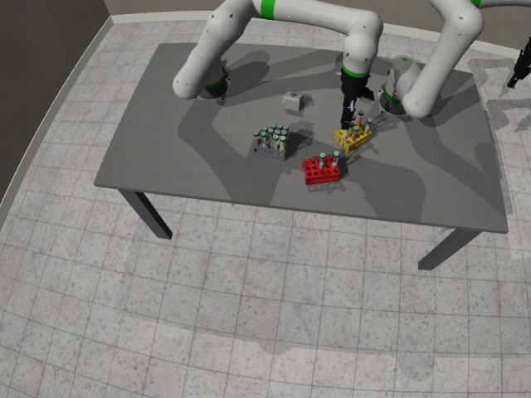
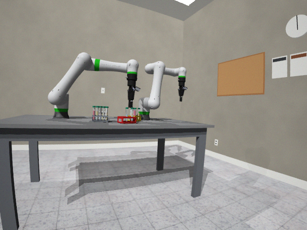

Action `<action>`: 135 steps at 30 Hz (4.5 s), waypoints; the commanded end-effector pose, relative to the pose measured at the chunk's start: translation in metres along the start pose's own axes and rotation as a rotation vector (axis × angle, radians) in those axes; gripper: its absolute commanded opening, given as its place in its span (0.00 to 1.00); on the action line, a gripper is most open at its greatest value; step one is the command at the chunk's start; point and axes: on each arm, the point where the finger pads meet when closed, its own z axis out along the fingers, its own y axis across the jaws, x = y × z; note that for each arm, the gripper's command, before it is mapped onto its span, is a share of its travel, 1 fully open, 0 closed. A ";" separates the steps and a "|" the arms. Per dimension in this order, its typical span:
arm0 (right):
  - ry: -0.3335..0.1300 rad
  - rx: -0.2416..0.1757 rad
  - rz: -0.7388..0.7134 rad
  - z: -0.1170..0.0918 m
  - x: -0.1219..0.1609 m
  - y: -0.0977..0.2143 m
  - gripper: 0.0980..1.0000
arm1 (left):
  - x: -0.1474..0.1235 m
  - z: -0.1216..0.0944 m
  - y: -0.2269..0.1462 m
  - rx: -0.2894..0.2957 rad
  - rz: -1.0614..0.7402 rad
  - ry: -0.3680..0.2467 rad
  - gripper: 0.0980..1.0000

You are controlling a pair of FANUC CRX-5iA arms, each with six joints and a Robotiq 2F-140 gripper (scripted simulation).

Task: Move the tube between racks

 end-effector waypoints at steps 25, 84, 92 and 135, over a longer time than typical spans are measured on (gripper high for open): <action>0.002 -0.001 0.000 0.008 0.000 0.000 0.00 | 0.000 -0.001 0.000 0.000 0.000 0.002 0.00; 0.002 -0.001 0.000 -0.042 0.000 0.000 0.20 | 0.000 -0.001 0.000 0.000 0.000 0.002 0.00; 0.002 -0.001 0.000 -0.063 0.000 0.000 0.20 | 0.000 -0.001 0.000 0.000 0.000 0.002 0.00; 0.002 -0.001 0.594 -0.063 -0.094 0.142 0.20 | 0.000 -0.001 0.000 0.000 0.000 0.002 0.00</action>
